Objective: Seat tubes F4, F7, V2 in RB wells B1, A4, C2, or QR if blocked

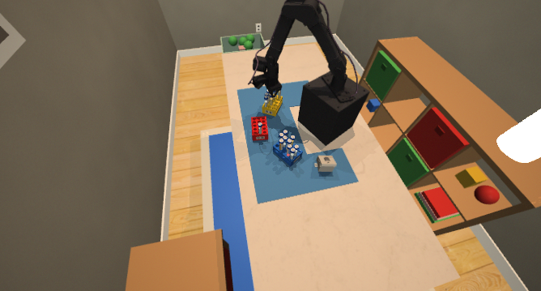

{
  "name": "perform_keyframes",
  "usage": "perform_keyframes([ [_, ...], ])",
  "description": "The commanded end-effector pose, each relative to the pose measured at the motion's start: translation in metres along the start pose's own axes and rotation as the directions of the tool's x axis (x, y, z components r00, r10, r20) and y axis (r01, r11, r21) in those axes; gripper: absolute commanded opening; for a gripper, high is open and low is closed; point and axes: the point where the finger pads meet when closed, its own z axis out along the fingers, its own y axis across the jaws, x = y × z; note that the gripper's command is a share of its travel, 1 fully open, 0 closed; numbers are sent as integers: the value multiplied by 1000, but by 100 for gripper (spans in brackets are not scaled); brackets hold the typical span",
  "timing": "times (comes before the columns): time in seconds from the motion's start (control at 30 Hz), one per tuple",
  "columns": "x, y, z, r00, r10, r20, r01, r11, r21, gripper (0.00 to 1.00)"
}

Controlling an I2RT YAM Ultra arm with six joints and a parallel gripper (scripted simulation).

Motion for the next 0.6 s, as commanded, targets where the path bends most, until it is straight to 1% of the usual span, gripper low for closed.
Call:
perform_keyframes([
  [0.0, -3, -4, -1, 1000, 2, 11, -2, 1000, 10, 30],
  [0.13, -3, -4, -1, 1000, 2, 11, -2, 1000, 10, 30],
  [0.17, -9, -15, -8, 999, 7, 33, -9, 999, 32, 30],
  [0.2, -8, -14, -14, 1000, 7, 29, -8, 1000, 28, 30],
  [0.3, -4, -10, -21, 1000, 8, 21, -8, 1000, 20, 30],
  [0.4, 6, 1, -24, 1000, 7, -1, -7, 1000, 0, 30],
  [0.57, 9, 5, -37, 1000, 6, -1, -6, 1000, 0, 30],
])
